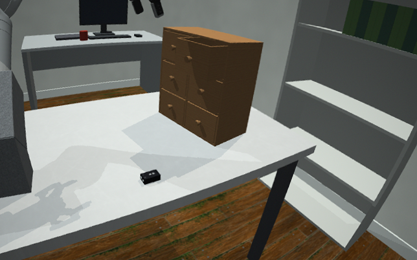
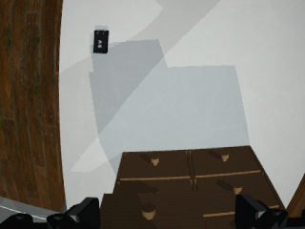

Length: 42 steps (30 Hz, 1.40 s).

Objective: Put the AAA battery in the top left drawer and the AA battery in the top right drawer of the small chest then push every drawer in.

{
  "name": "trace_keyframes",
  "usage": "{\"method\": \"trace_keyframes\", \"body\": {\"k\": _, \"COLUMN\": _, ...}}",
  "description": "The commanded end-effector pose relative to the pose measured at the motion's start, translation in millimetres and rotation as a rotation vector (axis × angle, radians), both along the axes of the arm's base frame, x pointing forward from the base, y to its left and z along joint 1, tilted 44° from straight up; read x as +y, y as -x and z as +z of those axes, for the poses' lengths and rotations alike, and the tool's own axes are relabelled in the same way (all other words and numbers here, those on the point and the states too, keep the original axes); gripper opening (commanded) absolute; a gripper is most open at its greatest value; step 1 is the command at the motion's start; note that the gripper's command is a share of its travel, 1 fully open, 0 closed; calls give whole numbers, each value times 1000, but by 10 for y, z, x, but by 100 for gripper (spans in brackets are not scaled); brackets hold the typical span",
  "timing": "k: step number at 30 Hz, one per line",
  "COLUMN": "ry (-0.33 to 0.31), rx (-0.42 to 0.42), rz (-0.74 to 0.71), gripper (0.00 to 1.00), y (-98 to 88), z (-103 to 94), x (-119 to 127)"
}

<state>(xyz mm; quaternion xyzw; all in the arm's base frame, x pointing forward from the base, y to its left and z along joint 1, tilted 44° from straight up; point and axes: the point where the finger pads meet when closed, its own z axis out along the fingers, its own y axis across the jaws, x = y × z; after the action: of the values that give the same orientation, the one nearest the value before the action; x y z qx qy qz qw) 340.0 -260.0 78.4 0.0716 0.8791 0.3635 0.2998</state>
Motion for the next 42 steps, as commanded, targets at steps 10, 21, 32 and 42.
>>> {"method": "trace_keyframes", "body": {"k": 10, "ry": 30, "rx": 111, "rz": 122, "gripper": 100, "y": -40, "z": 64, "x": -45}}
{"method": "trace_keyframes", "body": {"k": 21, "ry": 41, "rx": 195, "rz": 201, "gripper": 100, "y": -33, "z": 91, "x": -71}}
{"method": "trace_keyframes", "body": {"k": 32, "ry": 50, "rx": 261, "rz": 261, "gripper": 100, "y": -28, "z": 112, "x": -91}}
{"method": "trace_keyframes", "body": {"k": 42, "ry": 55, "rx": 301, "rz": 298, "gripper": 100, "y": -25, "z": 125, "x": -103}}
